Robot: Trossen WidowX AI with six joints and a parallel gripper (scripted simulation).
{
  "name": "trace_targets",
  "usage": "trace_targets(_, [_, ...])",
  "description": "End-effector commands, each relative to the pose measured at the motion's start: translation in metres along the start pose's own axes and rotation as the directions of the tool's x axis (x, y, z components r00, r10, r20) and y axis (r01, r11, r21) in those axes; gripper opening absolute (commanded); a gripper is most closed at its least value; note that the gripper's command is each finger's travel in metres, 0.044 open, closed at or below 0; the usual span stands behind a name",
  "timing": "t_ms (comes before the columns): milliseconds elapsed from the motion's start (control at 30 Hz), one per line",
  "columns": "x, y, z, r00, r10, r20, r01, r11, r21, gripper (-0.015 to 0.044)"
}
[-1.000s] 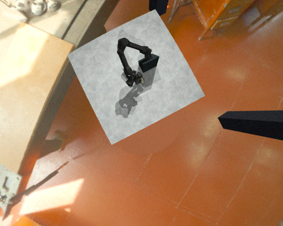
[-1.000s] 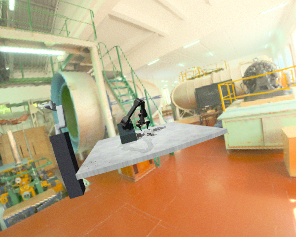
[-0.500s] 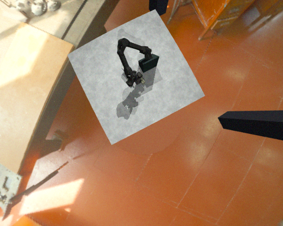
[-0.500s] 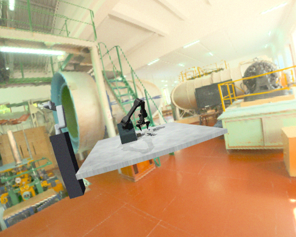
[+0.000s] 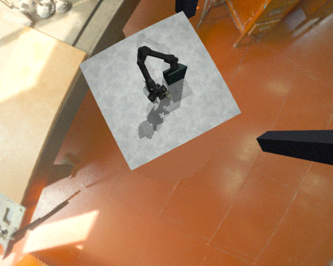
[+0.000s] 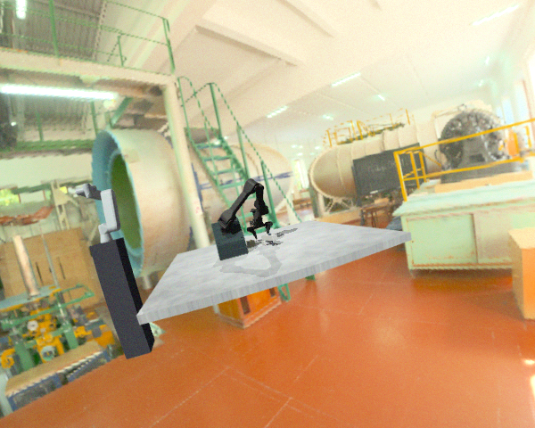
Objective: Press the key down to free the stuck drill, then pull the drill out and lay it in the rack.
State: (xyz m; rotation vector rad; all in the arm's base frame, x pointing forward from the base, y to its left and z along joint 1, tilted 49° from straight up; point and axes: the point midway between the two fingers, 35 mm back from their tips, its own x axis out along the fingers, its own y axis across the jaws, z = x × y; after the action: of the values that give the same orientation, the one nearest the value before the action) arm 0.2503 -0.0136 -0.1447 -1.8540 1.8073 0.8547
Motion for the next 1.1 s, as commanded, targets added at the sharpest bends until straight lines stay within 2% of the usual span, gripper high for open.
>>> trace_targets(0, [0.010, 0.003, -0.002, 1.000, 0.008, -0.009, -0.008, 1.000, -0.012, 0.0440])
trace_targets(600, [0.029, 0.005, -0.009, 1.000, 0.010, -0.013, -0.010, 1.000, -0.011, 0.0440])
trace_targets(1067, [0.026, 0.003, -0.009, 1.000, 0.005, -0.006, -0.005, 1.000, -0.001, 0.0072])
